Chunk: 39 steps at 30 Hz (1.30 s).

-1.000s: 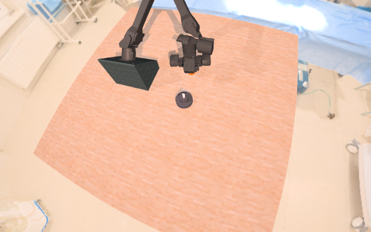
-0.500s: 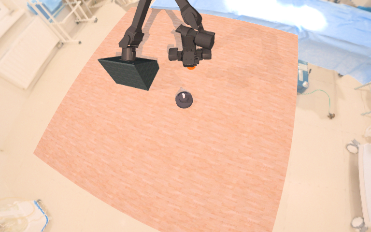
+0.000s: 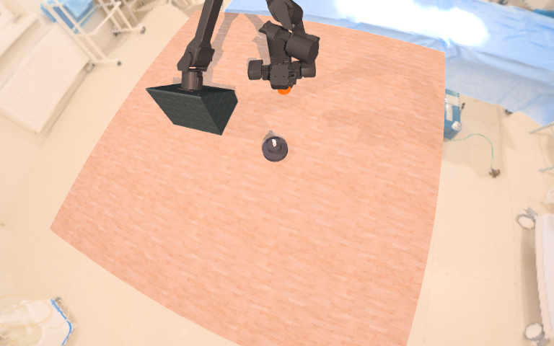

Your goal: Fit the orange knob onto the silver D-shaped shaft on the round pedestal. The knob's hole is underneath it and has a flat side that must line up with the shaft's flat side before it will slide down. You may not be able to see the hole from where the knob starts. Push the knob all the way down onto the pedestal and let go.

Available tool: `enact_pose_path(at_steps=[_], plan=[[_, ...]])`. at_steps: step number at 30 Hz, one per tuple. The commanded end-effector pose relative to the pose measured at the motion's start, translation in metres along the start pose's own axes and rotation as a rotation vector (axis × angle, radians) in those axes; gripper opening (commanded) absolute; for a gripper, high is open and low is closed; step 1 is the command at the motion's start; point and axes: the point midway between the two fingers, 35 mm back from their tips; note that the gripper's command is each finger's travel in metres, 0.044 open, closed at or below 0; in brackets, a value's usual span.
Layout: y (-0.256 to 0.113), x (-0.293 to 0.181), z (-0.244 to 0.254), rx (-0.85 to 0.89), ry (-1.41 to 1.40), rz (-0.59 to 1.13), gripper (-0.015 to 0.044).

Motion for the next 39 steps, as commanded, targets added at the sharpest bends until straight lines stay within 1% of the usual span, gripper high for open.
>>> enact_pose_path(at_steps=[1,19,39], plan=[[-0.007,0.001,0.000,0.003,-0.007,-0.006,0.0000],[0.010,0.052,-0.019,0.001,-0.007,-0.012,0.0000],[0.033,0.105,-0.052,0.000,-0.008,-0.013,0.0000]])
Point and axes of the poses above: the point midway between the two fingers, 35 mm back from their tips, its own y axis out along the fingers, its own z axis across the jaws, x = y × z, and after that the axes turned 15 degrees about -y, right-handed
